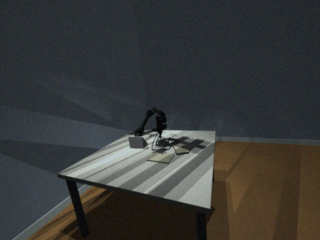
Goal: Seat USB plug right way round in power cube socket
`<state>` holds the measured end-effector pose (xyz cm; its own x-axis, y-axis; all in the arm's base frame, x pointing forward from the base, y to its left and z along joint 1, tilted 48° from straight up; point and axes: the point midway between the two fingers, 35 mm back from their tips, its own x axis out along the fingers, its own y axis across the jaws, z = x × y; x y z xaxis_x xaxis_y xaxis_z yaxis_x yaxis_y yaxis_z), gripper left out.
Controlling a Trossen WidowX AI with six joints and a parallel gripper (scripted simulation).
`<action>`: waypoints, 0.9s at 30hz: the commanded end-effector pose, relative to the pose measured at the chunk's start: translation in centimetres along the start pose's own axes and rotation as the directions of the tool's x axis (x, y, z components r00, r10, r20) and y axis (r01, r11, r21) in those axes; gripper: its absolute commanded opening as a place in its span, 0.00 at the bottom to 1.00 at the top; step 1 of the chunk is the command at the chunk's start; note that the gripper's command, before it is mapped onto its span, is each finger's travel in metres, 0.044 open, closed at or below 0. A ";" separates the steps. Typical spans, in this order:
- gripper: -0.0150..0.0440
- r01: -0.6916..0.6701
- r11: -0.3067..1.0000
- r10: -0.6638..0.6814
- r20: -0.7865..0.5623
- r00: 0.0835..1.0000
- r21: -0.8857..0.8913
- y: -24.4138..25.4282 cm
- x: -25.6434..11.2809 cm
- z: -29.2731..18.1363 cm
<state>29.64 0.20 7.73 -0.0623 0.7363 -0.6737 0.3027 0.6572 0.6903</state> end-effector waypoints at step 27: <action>0.25 0.000 0.716 -0.001 0.000 1.000 -0.698 0.0 0.0 0.0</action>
<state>29.64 0.20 7.73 -0.0623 0.7363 -0.6737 -0.3875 0.6042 0.6962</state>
